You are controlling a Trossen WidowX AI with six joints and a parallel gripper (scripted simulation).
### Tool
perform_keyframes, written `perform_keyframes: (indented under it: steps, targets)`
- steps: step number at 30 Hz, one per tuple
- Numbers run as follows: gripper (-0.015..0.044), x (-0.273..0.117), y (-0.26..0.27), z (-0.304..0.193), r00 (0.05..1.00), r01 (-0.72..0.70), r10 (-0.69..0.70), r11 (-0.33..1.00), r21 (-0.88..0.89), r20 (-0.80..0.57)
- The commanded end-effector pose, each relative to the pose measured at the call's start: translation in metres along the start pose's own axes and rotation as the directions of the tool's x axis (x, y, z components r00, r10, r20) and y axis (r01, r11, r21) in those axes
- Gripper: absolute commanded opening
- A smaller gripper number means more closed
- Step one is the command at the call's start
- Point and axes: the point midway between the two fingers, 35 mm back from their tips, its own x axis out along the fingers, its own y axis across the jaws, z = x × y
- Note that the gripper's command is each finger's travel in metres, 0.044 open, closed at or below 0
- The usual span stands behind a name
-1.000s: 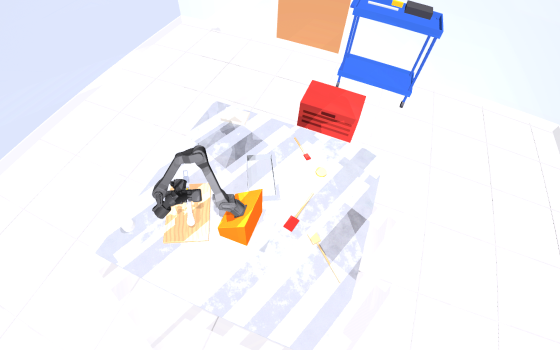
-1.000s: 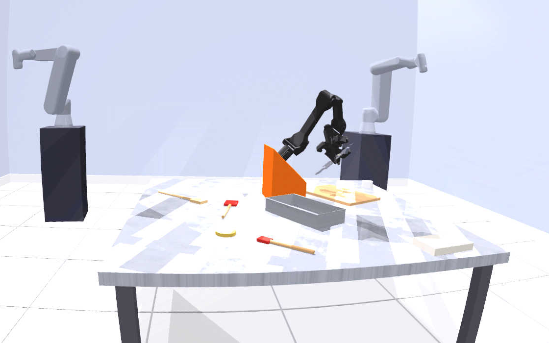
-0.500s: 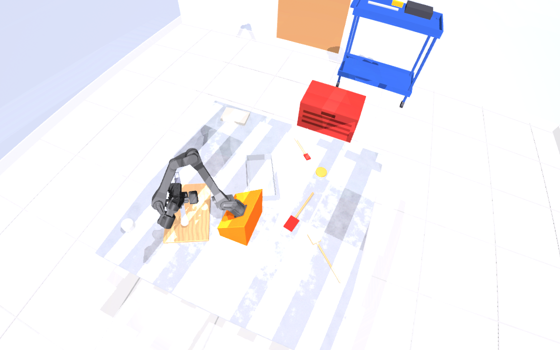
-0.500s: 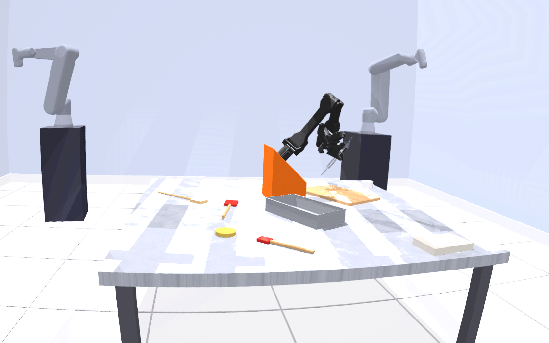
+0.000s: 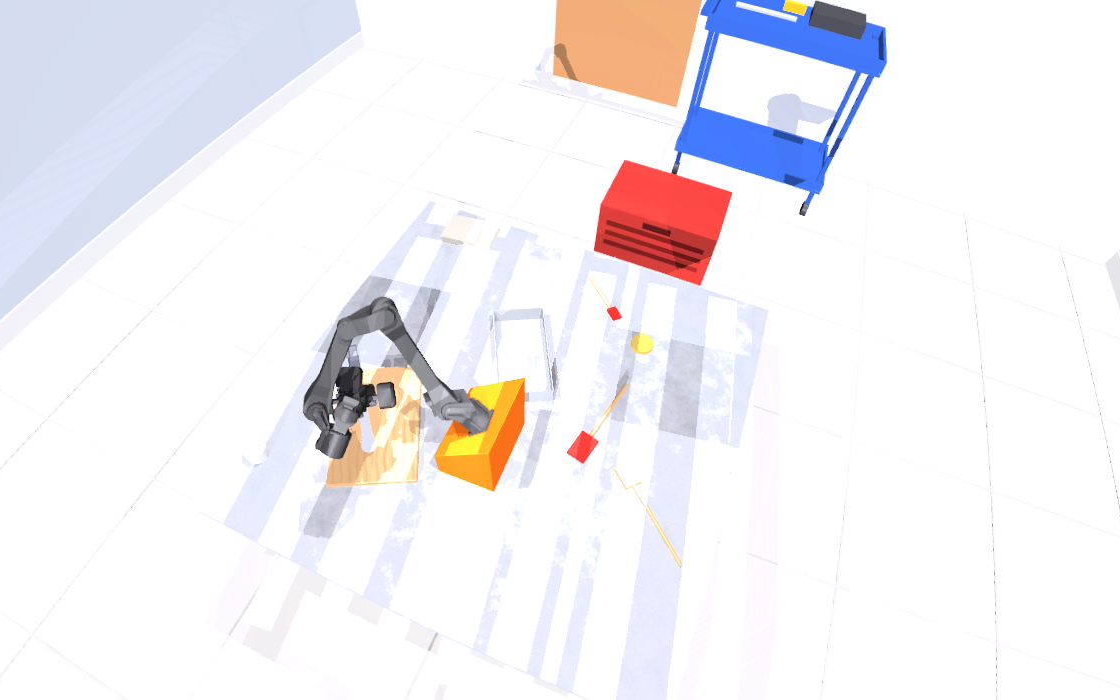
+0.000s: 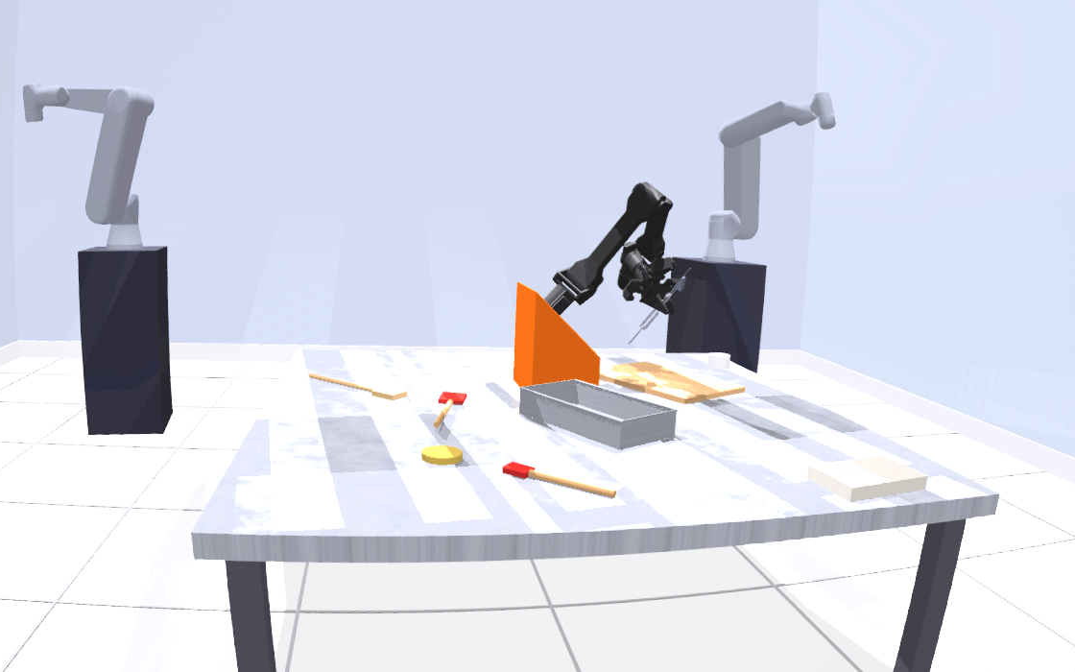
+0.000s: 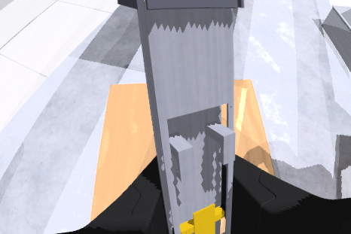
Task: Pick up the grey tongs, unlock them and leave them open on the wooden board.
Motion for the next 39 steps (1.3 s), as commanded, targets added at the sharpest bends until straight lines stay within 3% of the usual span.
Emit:
perform_keyframes:
  steps: [1,17,22,31,39]
  targets:
    - [-0.015,0.0,0.001,0.0,1.0,-0.005,0.005,1.0,0.001,0.004]
    - [-0.015,0.0,0.001,0.0,1.0,-0.005,0.005,1.0,0.001,0.004]
    - [-0.015,0.006,-0.009,0.001,0.997,0.07,-0.07,0.998,-0.002,-0.02]
    - [-0.015,0.019,-0.036,-0.002,0.943,0.29,-0.291,0.957,-0.029,-0.163]
    - [-0.015,0.025,-0.047,-0.008,0.861,0.383,-0.379,0.922,-0.057,-0.339]
